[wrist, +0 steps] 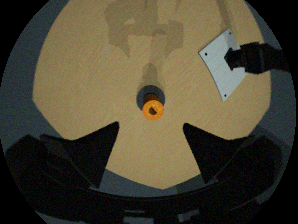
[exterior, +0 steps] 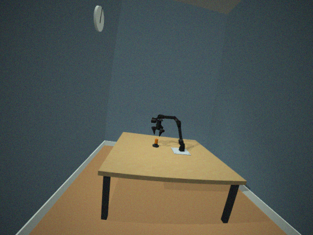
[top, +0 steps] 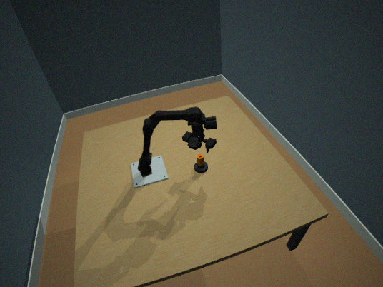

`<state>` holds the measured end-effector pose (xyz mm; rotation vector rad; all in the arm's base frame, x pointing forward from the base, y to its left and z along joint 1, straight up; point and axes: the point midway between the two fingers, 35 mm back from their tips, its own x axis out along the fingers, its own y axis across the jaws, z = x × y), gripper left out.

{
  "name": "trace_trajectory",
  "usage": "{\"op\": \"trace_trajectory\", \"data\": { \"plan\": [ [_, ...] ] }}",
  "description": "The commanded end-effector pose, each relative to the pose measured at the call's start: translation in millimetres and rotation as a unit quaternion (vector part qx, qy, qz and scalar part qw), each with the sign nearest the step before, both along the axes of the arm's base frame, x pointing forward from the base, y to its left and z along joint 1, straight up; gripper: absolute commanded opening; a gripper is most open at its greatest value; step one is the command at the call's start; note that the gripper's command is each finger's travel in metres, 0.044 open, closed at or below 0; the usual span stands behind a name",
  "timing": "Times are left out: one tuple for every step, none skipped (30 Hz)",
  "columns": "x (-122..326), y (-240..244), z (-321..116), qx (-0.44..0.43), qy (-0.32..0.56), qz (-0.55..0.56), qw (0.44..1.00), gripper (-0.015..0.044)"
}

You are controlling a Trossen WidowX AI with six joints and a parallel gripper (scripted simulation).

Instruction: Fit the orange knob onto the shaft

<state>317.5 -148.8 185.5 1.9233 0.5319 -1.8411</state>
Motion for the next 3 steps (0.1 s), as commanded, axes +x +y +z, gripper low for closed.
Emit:
{"op": "trace_trajectory", "data": {
  "plan": [
    [-0.7, 0.3, 0.0, 0.005, 0.010, 0.001, 1.000, 0.0440],
    [-0.7, 0.3, 0.0, 0.005, 0.010, 0.001, 1.000, 0.0440],
    [-0.7, 0.3, 0.0, 0.005, 0.010, 0.001, 1.000, 0.0440]
  ]
}}
